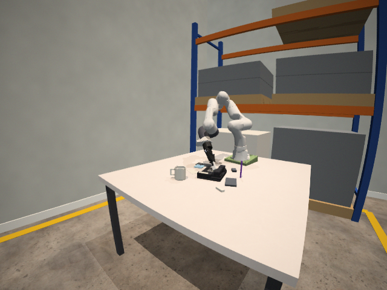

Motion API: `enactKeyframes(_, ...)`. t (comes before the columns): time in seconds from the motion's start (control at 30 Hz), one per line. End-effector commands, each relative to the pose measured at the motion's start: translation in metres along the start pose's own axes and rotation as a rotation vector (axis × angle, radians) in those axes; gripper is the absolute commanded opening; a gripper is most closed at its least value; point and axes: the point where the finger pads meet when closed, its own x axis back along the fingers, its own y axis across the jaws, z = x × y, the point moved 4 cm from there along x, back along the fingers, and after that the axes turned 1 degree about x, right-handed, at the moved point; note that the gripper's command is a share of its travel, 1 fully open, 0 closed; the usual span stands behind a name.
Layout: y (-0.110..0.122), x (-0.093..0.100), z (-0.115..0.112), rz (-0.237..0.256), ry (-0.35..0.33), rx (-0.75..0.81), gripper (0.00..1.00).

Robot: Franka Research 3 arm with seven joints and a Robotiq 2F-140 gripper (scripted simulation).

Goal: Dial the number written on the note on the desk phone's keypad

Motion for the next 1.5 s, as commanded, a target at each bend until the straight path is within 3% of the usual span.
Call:
enactKeyframes(0.0, -0.001, 0.0, 0.002, 0.003, 0.003, 0.006, 0.0)
enactKeyframes(0.97, -0.005, 0.009, -0.003, 0.003, 0.003, 0.006, 0.0)
enactKeyframes(1.47, 0.011, 0.032, 0.01, 0.003, 0.003, 0.006, 0.0)
